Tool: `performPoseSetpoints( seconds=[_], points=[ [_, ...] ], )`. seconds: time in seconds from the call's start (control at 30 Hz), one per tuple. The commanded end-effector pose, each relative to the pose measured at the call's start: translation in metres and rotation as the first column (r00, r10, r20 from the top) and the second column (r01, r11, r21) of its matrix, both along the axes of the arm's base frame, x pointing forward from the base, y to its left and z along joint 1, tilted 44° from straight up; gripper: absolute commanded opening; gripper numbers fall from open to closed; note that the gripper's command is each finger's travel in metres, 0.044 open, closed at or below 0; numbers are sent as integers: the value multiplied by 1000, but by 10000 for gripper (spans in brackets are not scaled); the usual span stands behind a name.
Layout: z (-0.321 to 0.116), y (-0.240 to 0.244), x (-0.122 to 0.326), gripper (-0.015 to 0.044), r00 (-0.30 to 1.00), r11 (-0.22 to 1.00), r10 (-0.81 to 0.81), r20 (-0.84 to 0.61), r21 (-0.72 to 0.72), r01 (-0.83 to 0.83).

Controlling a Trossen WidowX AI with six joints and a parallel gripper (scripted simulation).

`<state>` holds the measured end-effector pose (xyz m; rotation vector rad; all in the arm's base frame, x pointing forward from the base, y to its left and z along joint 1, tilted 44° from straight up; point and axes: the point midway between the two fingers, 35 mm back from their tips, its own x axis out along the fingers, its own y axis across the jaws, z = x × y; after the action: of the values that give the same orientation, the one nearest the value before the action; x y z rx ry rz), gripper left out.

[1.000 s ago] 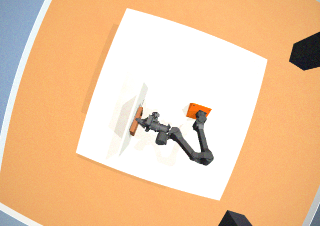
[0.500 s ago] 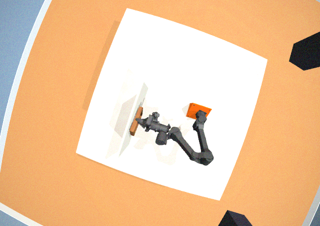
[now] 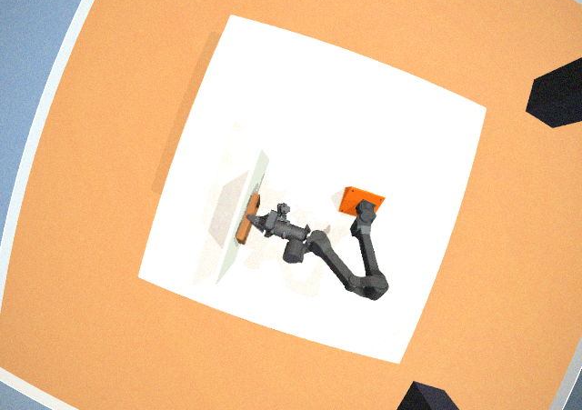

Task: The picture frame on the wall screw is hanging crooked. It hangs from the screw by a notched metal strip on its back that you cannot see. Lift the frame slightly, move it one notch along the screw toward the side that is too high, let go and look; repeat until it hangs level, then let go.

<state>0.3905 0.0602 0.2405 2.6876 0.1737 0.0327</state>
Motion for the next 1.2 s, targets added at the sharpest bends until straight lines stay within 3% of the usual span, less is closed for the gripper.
performPoseSetpoints(
  seconds=[0.0,1.17],
  points=[
    [0,0,0,0,1000,1000,1,4,-30,-1],
    [1,0,0,0,1000,978,4,27,-207,1]
  ],
)
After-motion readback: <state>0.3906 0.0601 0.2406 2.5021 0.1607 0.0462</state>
